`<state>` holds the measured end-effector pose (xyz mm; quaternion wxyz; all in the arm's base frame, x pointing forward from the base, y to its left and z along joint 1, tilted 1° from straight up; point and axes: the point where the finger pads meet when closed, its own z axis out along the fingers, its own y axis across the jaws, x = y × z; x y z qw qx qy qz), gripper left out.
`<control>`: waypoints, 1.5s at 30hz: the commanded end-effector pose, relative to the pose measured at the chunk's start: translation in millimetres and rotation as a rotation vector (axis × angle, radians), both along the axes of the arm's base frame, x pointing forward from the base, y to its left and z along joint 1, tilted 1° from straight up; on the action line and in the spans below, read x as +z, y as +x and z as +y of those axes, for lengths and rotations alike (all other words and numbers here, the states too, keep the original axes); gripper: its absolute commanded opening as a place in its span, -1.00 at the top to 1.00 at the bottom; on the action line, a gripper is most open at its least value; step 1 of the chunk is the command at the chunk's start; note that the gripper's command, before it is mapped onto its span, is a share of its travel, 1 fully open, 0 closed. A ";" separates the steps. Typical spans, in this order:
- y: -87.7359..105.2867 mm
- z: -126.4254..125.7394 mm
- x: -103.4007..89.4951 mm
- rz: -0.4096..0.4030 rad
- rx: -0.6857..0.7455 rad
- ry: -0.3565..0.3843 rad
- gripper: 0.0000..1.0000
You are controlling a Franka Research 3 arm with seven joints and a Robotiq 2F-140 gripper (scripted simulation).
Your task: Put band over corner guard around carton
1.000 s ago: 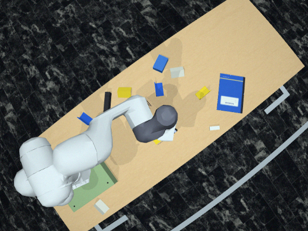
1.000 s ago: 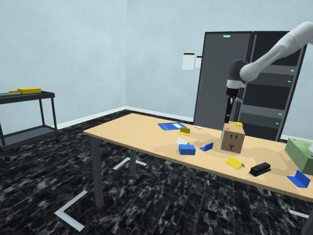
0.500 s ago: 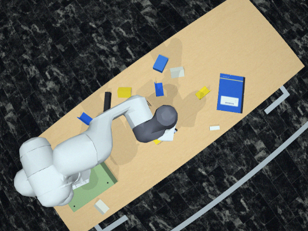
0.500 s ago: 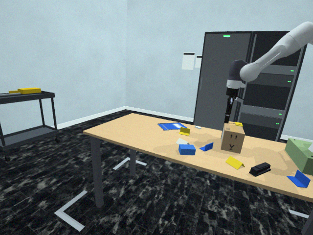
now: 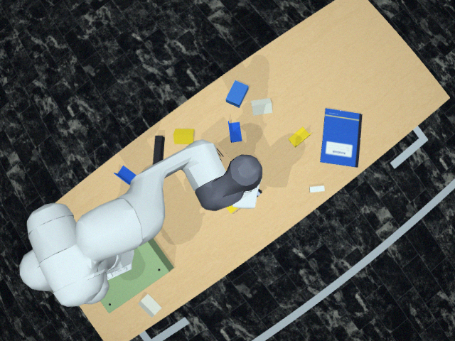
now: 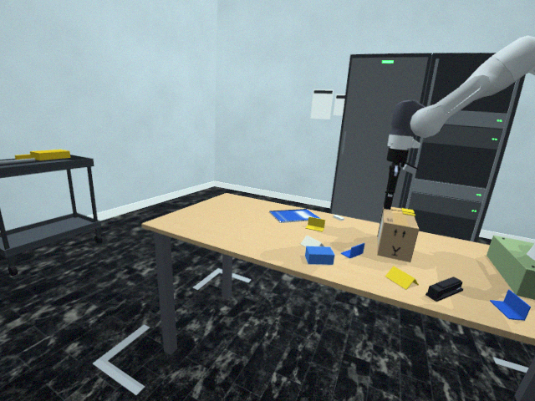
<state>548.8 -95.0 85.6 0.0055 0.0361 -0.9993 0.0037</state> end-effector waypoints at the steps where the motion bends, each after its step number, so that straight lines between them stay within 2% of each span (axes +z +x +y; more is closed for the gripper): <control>1: -0.1 0.2 6.2 0.001 -0.003 -0.001 0.63; 11: 0.1 0.3 22.3 0.001 -0.003 -0.001 0.63; 26: 0.6 0.7 58.1 0.001 -0.003 -0.001 0.63; 45: 0.7 0.8 73.2 0.001 -0.003 -0.001 0.63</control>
